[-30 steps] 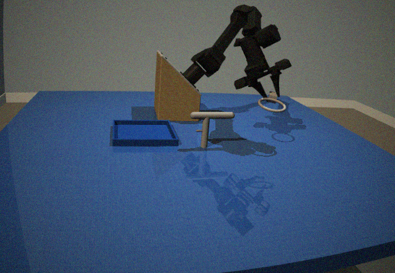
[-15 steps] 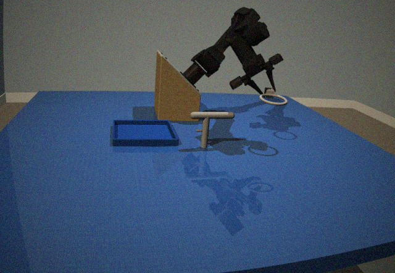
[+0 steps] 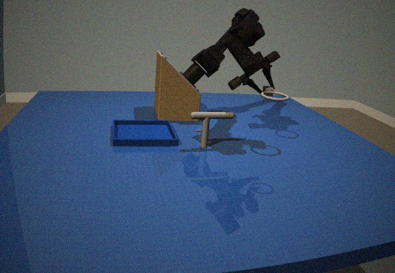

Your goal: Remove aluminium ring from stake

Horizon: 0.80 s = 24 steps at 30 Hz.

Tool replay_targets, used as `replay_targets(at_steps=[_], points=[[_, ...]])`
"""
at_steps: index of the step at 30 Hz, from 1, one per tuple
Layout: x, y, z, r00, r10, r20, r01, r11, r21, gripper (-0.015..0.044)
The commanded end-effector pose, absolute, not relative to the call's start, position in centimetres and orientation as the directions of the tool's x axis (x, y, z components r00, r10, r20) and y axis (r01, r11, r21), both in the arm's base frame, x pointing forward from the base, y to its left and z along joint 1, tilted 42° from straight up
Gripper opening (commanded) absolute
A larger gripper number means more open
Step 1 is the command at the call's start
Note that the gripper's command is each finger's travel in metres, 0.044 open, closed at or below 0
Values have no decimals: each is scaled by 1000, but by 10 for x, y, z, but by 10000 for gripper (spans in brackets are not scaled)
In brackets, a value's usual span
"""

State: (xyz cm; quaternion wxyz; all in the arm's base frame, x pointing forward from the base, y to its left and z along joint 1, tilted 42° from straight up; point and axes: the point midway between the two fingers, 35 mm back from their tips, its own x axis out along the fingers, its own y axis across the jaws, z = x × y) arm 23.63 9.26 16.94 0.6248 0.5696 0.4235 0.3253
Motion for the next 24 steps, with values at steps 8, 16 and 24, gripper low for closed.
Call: replay_targets(at_steps=[8, 16, 24], points=[[253, 106, 142, 422, 887, -188, 90, 165, 982, 0], [262, 120, 123, 420, 885, -201, 92, 178, 980, 0], [266, 134, 105, 420, 884, -205, 92, 183, 979, 0]])
